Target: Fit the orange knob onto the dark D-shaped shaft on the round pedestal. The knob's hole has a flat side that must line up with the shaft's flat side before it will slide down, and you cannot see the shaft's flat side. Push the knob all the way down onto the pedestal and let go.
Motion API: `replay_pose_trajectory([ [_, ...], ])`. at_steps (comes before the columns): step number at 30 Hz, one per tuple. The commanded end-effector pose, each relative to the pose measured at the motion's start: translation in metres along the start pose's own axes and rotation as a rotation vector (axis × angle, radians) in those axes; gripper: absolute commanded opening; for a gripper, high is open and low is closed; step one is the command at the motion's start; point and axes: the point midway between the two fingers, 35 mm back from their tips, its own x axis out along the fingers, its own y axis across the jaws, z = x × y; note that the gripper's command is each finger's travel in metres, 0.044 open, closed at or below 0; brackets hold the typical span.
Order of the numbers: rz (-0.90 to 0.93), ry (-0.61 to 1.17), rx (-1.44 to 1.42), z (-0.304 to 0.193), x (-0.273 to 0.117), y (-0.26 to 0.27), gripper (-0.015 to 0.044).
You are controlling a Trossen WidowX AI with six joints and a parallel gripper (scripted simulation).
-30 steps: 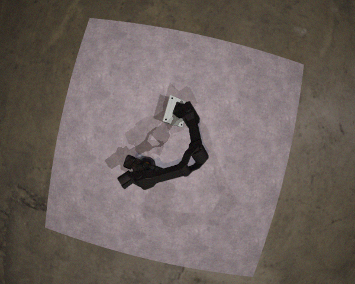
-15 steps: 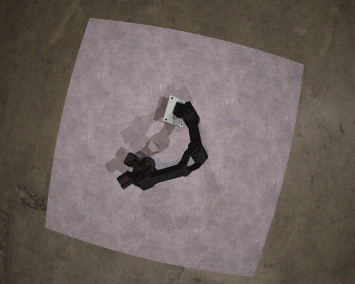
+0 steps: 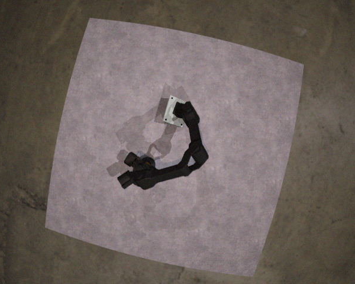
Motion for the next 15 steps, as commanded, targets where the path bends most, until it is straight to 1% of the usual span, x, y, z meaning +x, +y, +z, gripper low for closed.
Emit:
replay_pose_trajectory([
  [1,-0.001,-0.003,0.002,0.001,-0.0014,0.0002,0.0],
  [15,-0.001,-0.002,0.002,-0.0006,-0.0009,-0.0012,0.0],
])
